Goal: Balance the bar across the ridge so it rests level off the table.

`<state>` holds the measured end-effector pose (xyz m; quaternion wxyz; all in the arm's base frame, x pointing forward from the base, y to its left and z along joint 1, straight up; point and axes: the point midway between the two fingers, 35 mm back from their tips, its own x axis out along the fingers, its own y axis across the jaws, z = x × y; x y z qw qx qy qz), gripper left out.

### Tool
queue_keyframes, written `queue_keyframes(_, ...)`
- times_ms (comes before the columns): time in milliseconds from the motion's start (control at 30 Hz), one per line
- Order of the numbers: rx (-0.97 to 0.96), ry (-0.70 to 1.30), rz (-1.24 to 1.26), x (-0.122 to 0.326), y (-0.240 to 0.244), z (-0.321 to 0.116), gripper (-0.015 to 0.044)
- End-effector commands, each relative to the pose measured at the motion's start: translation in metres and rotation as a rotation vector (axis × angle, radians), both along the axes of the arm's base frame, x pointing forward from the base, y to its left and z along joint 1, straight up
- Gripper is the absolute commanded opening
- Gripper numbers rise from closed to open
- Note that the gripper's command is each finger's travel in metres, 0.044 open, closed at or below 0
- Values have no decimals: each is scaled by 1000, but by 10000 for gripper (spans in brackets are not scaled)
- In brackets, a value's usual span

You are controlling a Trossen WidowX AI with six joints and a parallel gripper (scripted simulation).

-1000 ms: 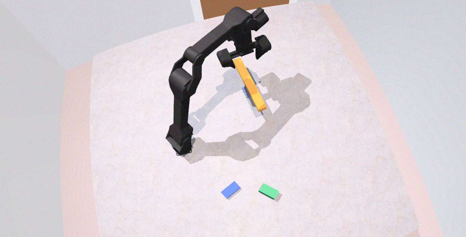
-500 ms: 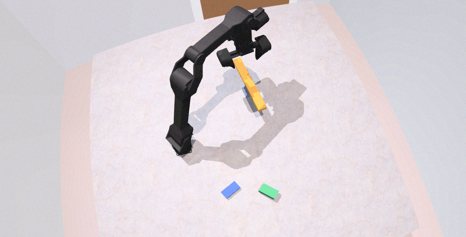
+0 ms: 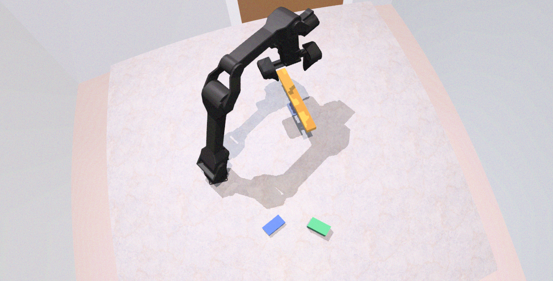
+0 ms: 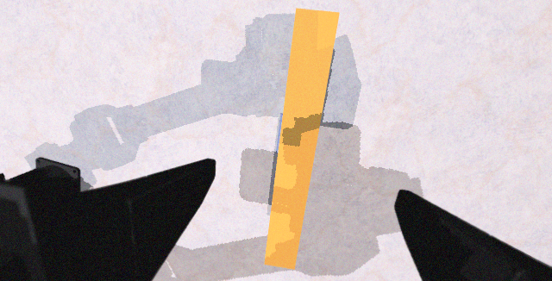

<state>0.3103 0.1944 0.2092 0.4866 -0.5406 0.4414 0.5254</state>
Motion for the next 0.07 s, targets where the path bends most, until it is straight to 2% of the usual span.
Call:
queue_keyframes(0,-1,3,0,0,0,0,440)
queue_keyframes(33,-1,3,0,0,0,0,440)
